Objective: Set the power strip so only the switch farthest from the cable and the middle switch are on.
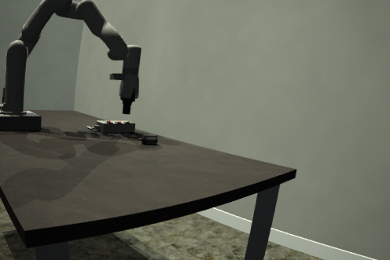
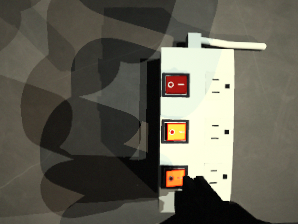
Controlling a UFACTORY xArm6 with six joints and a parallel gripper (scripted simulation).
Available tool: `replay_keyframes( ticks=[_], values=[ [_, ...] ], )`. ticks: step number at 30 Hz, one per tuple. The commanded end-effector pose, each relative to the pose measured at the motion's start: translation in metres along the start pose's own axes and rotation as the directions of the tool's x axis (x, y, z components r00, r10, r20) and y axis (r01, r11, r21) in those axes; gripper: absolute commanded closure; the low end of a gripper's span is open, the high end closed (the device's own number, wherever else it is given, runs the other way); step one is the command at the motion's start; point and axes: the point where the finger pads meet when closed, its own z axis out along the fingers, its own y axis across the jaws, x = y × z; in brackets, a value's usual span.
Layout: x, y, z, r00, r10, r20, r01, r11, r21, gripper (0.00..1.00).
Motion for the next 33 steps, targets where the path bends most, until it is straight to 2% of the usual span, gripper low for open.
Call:
replay_keyframes(
  ticks=[1, 14, 15, 23, 33],
  values=[
    [-0.002, 0.0, -0.002, 1.0, 0.0, 0.005, 0.0, 1.0, 0.002, 1.0],
    [-0.002, 0.0, -0.002, 1.0, 0.0, 0.005, 0.0, 1.0, 0.002, 1.0],
    [-0.002, 0.0, -0.002, 1.0, 0.0, 0.005, 0.0, 1.0, 0.002, 0.0],
    [-0.002, 0.0, -0.011, 1.0, 0.0, 0.005, 0.0, 1.0, 0.002, 0.0],
    [-0.001, 0.0, -0.065, 1.0, 0.0, 0.005, 0.0, 1.0, 0.002, 0.0]
  ],
)
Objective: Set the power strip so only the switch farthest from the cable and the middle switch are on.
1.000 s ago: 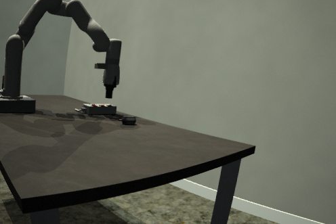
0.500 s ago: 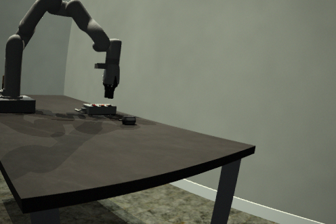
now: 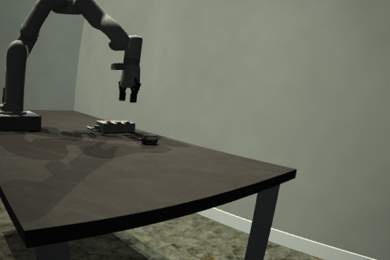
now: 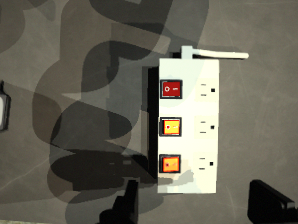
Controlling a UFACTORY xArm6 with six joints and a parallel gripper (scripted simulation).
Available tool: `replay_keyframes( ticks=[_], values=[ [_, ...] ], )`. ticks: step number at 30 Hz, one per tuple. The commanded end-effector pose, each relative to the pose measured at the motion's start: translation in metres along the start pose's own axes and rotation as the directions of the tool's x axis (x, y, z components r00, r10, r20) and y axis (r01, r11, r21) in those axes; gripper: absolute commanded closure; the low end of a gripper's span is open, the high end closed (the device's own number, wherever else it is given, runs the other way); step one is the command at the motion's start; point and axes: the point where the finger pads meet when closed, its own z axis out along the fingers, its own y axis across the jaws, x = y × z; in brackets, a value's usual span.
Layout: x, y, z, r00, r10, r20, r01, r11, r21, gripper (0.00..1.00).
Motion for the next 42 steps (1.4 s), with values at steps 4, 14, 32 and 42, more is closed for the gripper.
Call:
replay_keyframes(
  ticks=[4, 14, 32, 42],
  values=[
    [-0.001, 0.0, -0.031, 1.0, 0.0, 0.003, 0.0, 1.0, 0.001, 0.0],
    [-0.001, 0.0, -0.055, 1.0, 0.0, 0.003, 0.0, 1.0, 0.001, 0.0],
    [-0.001, 0.0, -0.055, 1.0, 0.0, 0.003, 0.0, 1.0, 0.001, 0.0],
    [-0.001, 0.0, -0.055, 1.0, 0.0, 0.003, 0.0, 1.0, 0.001, 0.0]
  ],
)
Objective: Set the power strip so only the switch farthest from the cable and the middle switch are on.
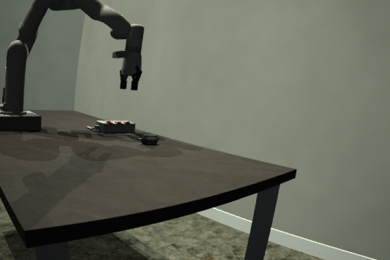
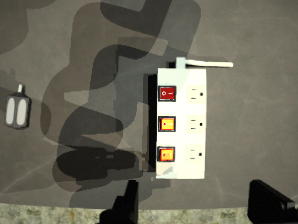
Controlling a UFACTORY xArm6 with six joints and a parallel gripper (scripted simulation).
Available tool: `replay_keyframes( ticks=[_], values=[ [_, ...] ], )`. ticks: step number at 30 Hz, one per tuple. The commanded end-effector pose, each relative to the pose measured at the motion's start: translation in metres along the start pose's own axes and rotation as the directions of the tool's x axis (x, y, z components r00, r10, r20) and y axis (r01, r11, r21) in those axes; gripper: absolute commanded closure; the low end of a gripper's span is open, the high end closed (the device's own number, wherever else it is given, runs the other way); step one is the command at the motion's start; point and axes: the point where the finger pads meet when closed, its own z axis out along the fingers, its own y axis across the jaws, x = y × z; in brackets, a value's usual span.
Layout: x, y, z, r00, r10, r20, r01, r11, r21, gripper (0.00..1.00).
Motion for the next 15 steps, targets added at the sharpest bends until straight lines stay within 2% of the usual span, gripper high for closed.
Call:
replay_keyframes(
  ticks=[1, 15],
  values=[
    [-0.0013, -0.0004, -0.0022, 1.0, 0.0, 0.005, 0.0, 1.0, 0.002, 0.0],
    [-0.0013, -0.0004, -0.0022, 1.0, 0.0, 0.005, 0.0, 1.0, 0.002, 0.0]
  ],
)
